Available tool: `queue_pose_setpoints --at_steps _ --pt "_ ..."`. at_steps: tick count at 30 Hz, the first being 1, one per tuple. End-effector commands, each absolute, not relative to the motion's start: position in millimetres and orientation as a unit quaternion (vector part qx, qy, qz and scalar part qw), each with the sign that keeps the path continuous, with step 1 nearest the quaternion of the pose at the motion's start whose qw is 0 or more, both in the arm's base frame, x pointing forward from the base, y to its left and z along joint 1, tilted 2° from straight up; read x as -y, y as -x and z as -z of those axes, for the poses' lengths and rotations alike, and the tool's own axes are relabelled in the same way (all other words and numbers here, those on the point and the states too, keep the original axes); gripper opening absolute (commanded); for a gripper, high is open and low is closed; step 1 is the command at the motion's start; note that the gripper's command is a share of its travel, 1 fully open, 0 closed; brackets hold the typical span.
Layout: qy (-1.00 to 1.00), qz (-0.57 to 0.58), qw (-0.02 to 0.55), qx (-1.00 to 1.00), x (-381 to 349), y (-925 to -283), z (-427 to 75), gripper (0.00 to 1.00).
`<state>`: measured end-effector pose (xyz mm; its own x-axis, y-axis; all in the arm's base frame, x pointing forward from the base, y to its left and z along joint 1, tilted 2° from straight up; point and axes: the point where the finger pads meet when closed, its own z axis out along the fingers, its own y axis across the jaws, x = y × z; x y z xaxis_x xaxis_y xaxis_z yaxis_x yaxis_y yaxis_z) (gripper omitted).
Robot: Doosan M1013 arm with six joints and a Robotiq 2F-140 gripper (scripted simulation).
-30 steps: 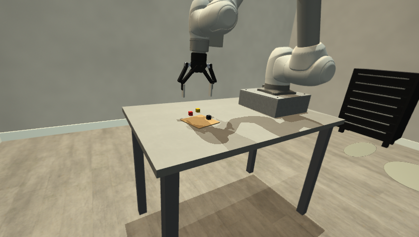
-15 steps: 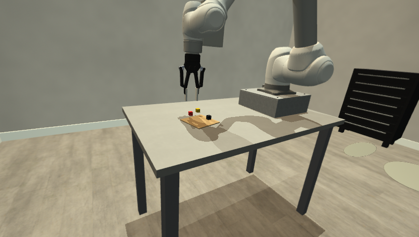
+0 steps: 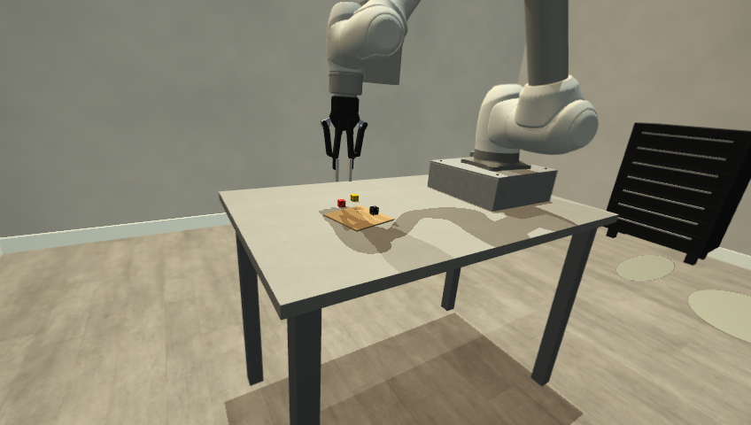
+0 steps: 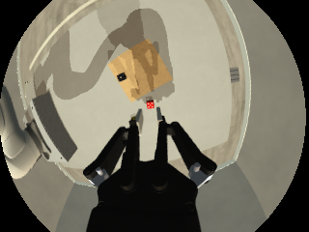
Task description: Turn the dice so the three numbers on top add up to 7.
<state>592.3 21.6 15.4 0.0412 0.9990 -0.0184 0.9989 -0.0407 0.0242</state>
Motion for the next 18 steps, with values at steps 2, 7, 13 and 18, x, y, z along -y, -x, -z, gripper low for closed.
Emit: queue_pose_setpoints --at_steps 2,7,13,18 --pt "-0.721 -0.002 0.015 -0.692 -21.6 -592.3 -15.5 0.21" --pt "-0.721 -0.002 0.015 -0.692 -21.6 -592.3 -15.5 0.21" --pt "-0.721 -0.002 0.015 -0.692 -21.6 -592.3 -15.0 0.21" --pt "-0.721 -0.002 0.015 -0.692 -21.6 -592.3 -13.0 0.21"
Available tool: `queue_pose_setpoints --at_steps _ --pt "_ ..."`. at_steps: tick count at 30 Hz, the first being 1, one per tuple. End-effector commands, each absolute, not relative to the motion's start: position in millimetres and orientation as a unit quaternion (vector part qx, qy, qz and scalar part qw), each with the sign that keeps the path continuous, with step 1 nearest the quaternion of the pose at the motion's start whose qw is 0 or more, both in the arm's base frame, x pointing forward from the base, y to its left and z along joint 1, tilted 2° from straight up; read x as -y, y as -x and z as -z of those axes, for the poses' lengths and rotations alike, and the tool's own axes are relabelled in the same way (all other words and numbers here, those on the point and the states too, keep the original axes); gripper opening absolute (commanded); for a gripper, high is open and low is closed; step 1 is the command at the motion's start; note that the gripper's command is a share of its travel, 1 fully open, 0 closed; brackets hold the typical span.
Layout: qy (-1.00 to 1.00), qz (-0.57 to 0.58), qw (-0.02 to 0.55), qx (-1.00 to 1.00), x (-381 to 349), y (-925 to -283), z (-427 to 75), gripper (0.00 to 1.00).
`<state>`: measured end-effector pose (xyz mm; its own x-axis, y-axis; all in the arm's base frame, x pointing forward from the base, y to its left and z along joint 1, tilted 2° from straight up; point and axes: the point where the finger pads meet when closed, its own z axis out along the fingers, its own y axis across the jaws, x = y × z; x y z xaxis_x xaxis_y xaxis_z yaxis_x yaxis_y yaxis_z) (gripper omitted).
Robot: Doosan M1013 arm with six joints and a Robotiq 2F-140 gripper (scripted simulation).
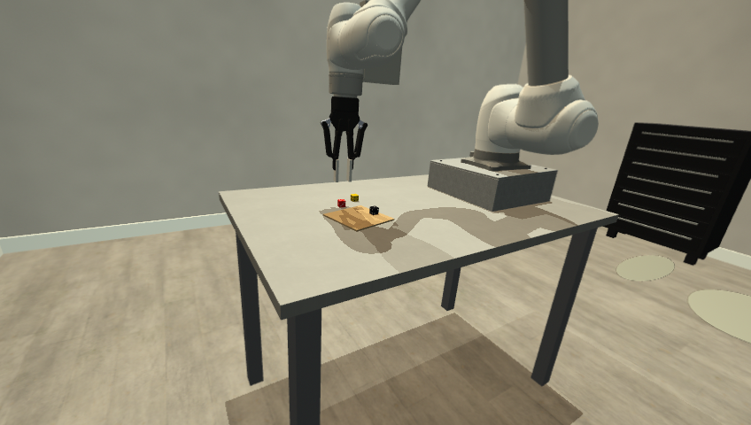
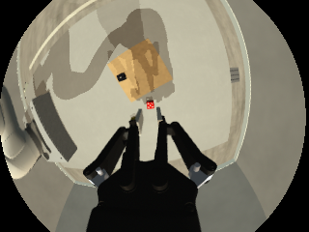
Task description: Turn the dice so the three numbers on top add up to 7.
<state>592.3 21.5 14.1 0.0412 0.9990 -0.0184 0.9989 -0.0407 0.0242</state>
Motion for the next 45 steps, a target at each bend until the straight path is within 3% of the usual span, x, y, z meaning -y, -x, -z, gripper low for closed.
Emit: queue_pose_setpoints --at_steps 1,45 --pt "-0.721 -0.002 0.015 -0.692 -22 -592 -12 0.21" --pt "-0.721 -0.002 0.015 -0.692 -21 -594 35 0.21"
